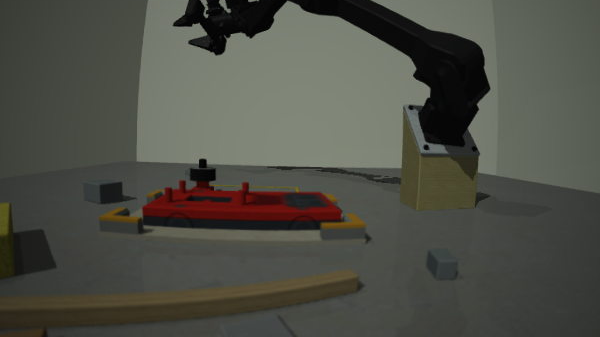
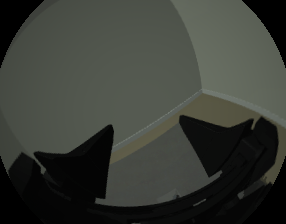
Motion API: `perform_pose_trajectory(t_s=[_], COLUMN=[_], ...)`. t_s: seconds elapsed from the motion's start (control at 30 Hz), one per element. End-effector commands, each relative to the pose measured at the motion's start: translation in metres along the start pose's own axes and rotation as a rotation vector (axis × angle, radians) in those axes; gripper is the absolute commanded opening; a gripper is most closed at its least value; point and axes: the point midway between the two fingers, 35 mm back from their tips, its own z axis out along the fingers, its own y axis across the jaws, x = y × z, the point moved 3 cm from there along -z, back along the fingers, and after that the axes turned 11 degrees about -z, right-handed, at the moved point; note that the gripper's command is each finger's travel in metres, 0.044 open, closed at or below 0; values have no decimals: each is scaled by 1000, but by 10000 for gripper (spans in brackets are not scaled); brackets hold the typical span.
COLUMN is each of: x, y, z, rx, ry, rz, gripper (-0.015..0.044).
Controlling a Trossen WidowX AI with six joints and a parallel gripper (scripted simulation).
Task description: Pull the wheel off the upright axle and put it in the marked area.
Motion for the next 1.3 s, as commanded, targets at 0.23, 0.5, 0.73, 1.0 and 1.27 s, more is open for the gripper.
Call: perform_pose_trajectory(t_s=[0.23, 0.5, 0.73, 1.0, 1.27], x=[46, 102, 153, 206, 248], y=[24, 64, 104, 155, 210], z=[13, 9, -13, -56, -116], rx=[104, 239, 370, 545, 748], ry=[190, 428, 642, 886, 1119], rz=[174, 336, 466, 612, 739], gripper=[300, 300, 300, 300, 300])
